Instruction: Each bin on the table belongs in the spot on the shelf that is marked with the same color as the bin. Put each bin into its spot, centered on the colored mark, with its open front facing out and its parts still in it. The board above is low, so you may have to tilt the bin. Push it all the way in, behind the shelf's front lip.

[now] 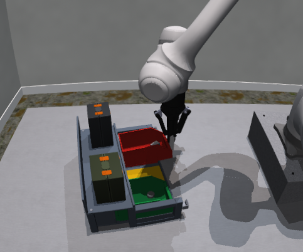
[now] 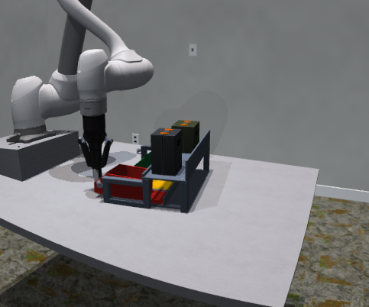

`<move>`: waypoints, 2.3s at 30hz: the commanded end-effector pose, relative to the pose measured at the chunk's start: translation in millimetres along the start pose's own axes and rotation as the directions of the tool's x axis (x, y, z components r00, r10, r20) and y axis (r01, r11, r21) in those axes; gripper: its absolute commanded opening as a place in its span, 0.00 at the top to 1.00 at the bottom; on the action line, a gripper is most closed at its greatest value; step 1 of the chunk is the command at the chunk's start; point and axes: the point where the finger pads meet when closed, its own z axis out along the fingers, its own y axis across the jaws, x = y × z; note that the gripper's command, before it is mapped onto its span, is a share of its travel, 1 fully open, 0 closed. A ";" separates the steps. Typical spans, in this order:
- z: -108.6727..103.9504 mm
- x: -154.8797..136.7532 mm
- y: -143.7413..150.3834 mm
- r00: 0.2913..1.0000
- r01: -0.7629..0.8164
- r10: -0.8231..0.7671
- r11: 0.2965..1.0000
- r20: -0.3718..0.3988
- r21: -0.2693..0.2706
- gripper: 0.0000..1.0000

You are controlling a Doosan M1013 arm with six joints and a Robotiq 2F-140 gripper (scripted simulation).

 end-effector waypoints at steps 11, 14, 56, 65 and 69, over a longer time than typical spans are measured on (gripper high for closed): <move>-0.1 0.0 4.2 1.000 0.000 0.000 1.000 0.000 0.000 0.90; -0.1 0.0 5.7 1.000 0.000 0.000 1.000 0.000 0.000 0.90; -0.1 0.0 30.1 1.000 0.000 0.000 1.000 0.000 0.000 0.90; -0.1 0.0 36.7 1.000 0.000 0.000 1.000 0.000 0.000 0.90; -0.1 0.1 39.4 1.000 0.000 0.000 1.000 0.000 0.000 0.90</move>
